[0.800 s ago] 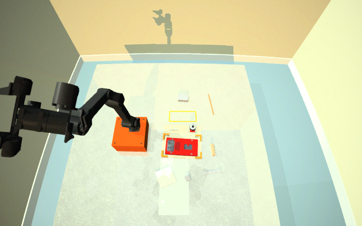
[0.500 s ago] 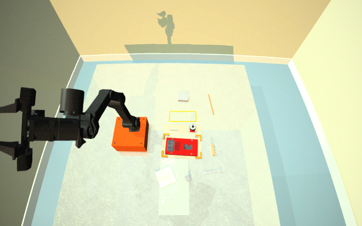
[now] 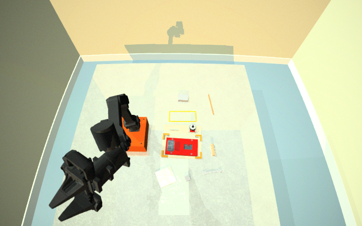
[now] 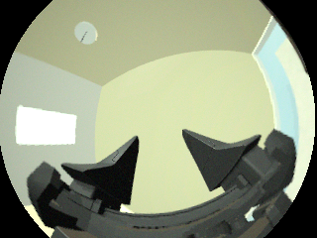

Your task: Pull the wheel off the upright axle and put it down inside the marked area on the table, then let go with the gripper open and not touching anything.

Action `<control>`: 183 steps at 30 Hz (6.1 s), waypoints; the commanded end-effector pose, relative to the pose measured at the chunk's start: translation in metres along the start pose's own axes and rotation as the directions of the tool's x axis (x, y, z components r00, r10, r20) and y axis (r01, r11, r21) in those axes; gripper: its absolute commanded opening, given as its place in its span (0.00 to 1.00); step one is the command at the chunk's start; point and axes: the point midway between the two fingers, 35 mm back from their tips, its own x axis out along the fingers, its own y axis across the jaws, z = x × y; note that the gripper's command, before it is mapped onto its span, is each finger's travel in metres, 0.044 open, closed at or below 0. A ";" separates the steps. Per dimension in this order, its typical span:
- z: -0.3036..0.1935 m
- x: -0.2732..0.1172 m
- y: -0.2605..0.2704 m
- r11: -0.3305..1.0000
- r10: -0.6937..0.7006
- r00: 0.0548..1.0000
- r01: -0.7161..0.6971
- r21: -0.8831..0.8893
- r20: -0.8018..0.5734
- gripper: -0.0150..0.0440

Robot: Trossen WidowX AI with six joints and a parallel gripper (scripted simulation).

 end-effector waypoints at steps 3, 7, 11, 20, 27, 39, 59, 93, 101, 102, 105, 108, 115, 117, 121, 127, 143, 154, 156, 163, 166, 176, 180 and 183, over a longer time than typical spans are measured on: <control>-0.075 -0.035 -0.033 0.983 -0.109 0.968 0.071 -0.168 -0.225 0.76; -0.123 -0.070 -0.057 0.953 -0.192 0.909 0.084 -0.290 -0.369 0.76; -0.170 -0.116 -0.080 0.910 -0.279 0.814 0.055 -0.411 -0.509 0.76; -0.246 -0.246 -0.124 0.789 -0.455 0.507 -0.151 -0.595 -0.732 0.76; -0.272 -0.363 -0.150 0.692 -0.571 0.217 -0.392 -0.606 -0.792 0.76; -0.241 -0.562 -0.182 0.550 -0.728 -0.250 -0.770 -0.325 -0.638 0.76; -0.044 -0.762 -0.211 0.438 -0.876 -0.480 -0.767 0.470 0.032 0.76; -0.045 -0.789 -0.279 0.432 -0.882 -0.469 -0.772 0.467 0.040 0.54; -0.045 -0.789 -0.277 0.432 -0.882 -0.470 -0.771 0.467 0.040 0.25; -0.045 -0.789 -0.277 0.432 -0.882 -0.470 -0.771 0.467 0.040 0.25; -0.045 -0.788 -0.276 0.432 -0.882 -0.470 -0.771 0.467 0.040 0.25; -0.046 -0.788 -0.275 0.432 -0.882 -0.470 -0.771 0.467 0.040 0.25; -0.046 -0.787 -0.273 0.433 -0.881 -0.471 -0.771 0.467 0.039 0.25; -0.046 -0.786 -0.273 0.433 -0.881 -0.471 -0.771 0.468 0.039 0.25; -0.046 -0.786 -0.271 0.433 -0.881 -0.472 -0.771 0.468 0.039 0.25; -0.046 -0.785 -0.270 0.433 -0.881 -0.472 -0.770 0.468 0.038 0.25; -0.046 -0.782 -0.265 0.434 -0.880 -0.474 -0.770 0.468 0.037 0.25; -0.046 -0.781 -0.262 0.434 -0.879 -0.475 -0.769 0.468 0.036 0.25; -0.046 -0.780 -0.261 0.435 -0.879 -0.475 -0.769 0.468 0.036 0.25; -0.046 -0.779 -0.259 0.435 -0.879 -0.475 -0.769 0.469 0.035 0.25; -0.046 -0.779 -0.258 0.435 -0.879 -0.476 -0.769 0.469 0.035 0.25; -0.047 -0.777 -0.255 0.435 -0.878 -0.477 -0.768 0.469 0.035 0.25; -0.047 -0.777 -0.254 0.436 -0.878 -0.477 -0.768 0.469 0.034 0.25; -0.047 -0.776 -0.253 0.436 -0.878 -0.477 -0.768 0.469 0.034 0.25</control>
